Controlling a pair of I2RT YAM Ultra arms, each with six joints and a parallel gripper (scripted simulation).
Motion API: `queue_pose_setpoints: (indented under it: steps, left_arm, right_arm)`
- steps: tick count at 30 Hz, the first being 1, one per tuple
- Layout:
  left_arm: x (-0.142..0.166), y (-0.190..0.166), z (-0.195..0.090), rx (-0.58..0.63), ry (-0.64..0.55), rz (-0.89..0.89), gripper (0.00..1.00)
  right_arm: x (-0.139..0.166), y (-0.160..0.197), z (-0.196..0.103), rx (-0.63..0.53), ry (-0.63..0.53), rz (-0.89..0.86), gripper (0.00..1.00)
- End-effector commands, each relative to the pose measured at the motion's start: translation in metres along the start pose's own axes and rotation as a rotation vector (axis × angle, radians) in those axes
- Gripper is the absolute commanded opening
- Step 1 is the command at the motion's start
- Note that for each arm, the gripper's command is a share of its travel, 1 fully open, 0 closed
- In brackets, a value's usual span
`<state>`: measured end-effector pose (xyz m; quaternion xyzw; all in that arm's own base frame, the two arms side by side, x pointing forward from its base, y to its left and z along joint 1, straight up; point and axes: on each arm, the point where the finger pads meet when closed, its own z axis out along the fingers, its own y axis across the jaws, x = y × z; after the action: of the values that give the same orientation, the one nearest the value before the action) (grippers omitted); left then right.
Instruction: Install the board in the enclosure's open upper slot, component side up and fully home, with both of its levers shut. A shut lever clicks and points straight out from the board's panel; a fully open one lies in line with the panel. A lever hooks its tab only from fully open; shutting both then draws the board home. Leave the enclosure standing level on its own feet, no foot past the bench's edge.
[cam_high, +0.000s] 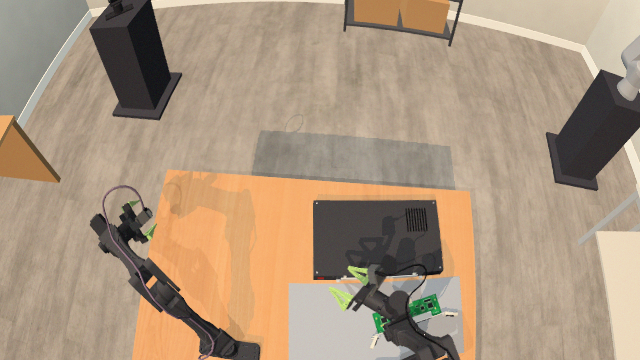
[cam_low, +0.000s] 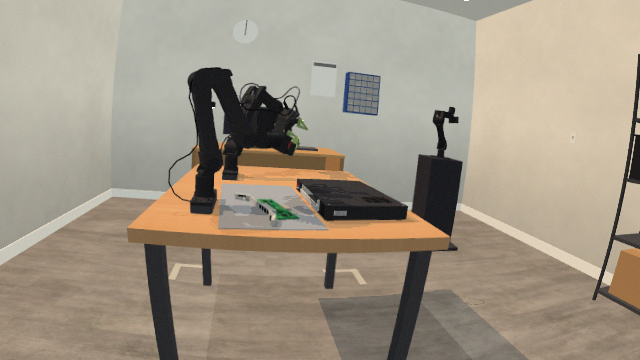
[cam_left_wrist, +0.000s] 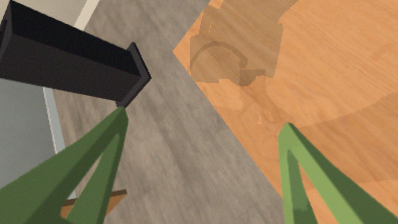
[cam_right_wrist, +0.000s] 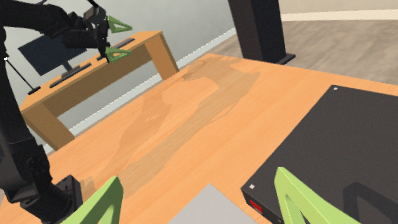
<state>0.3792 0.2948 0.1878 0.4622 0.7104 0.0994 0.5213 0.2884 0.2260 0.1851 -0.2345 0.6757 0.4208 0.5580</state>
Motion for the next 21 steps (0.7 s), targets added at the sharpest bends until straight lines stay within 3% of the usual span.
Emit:
queue_pose_setpoints:
  steps: [1, 18, 21]
  left_arm:
    - [-0.003, 0.003, -0.002, -0.006, 0.001, 0.011, 1.0]
    - [-0.003, 0.003, -0.002, -0.006, 0.001, 0.011, 1.0]
    - [-0.001, 0.004, 0.003, -0.006, 0.021, 0.012, 1.0]
  right_arm:
    - [-0.003, 0.001, 0.0, -0.002, -0.007, -0.005, 1.0]
    - [-0.003, 0.001, 0.0, -0.002, -0.007, -0.005, 1.0]
    - [0.005, -0.011, 0.002, 0.04, 0.029, 0.04, 0.66]
